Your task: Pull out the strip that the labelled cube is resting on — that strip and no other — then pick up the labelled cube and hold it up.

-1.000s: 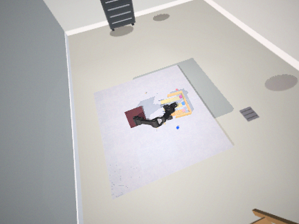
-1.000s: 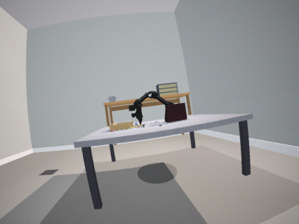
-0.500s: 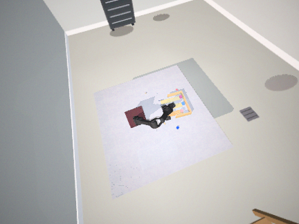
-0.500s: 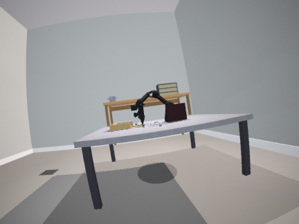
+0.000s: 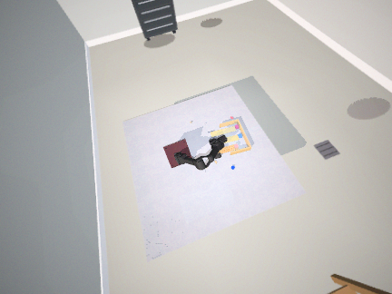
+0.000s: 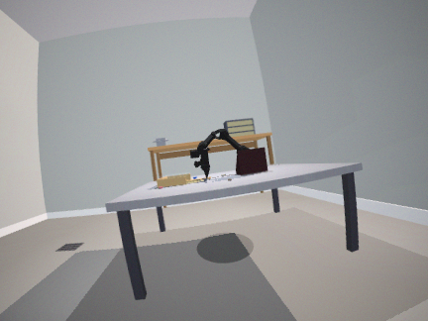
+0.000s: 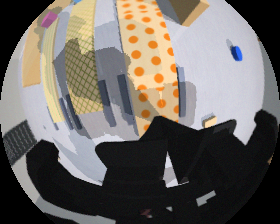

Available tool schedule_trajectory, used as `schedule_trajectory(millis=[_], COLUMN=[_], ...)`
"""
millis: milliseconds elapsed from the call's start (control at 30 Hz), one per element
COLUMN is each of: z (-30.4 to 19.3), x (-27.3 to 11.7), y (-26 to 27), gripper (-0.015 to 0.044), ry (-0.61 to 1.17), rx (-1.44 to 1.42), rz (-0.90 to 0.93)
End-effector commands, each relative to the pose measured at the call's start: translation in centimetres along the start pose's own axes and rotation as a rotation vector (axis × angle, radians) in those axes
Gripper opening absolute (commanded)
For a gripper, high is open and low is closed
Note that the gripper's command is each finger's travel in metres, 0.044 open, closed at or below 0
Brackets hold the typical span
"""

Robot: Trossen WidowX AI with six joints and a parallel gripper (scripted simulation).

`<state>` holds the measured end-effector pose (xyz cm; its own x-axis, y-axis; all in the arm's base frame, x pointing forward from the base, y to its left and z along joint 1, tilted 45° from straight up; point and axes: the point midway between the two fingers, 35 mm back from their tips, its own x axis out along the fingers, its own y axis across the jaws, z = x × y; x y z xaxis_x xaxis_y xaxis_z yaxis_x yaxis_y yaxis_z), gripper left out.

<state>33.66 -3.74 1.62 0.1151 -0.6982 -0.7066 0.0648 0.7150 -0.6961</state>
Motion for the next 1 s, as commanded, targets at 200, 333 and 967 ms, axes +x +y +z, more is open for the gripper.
schedule_trajectory(millis=[200,333,967], z=[-2.3,-2.9,-5.7], x=[0.5,0.5,0.5], y=[0.1,0.1,0.0], gripper=[0.0,0.0,0.0], ry=[0.021,0.021,0.022], rx=[-0.009,-0.009,-0.01], rz=[-0.006,-0.006,-0.006])
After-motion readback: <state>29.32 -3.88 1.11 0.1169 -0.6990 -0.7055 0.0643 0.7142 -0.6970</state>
